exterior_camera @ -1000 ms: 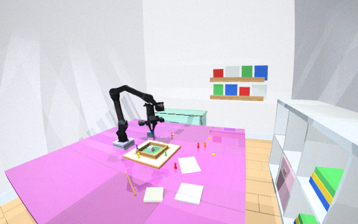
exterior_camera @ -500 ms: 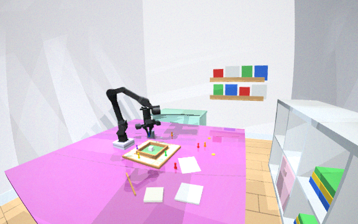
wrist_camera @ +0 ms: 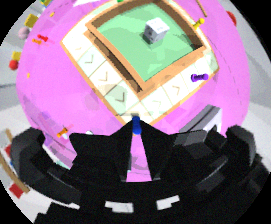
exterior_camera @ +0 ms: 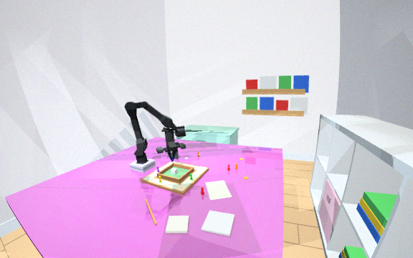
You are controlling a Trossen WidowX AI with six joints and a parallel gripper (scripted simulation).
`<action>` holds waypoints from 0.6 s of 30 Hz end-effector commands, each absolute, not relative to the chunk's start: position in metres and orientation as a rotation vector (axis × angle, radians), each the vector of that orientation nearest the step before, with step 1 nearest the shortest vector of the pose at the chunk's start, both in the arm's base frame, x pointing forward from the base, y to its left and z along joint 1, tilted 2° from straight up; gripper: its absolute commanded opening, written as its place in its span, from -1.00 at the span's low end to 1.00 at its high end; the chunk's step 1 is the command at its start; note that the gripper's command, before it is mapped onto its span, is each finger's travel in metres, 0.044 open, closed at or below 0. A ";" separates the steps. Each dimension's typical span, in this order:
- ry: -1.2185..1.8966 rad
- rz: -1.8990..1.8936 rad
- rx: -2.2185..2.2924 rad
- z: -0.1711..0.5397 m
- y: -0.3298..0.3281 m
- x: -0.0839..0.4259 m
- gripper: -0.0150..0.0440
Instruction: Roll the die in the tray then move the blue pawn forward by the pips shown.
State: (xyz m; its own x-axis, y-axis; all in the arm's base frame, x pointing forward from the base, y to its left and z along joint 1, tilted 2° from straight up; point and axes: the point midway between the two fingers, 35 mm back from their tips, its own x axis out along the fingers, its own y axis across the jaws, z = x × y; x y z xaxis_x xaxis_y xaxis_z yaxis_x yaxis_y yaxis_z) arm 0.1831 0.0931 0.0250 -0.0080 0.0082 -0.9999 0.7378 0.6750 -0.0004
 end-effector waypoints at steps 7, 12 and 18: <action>1.484 -0.647 0.651 0.016 0.093 0.183 -0.40; 1.484 -0.647 0.651 0.016 0.093 0.183 0.04; 1.488 -0.651 0.651 0.040 0.093 0.184 0.58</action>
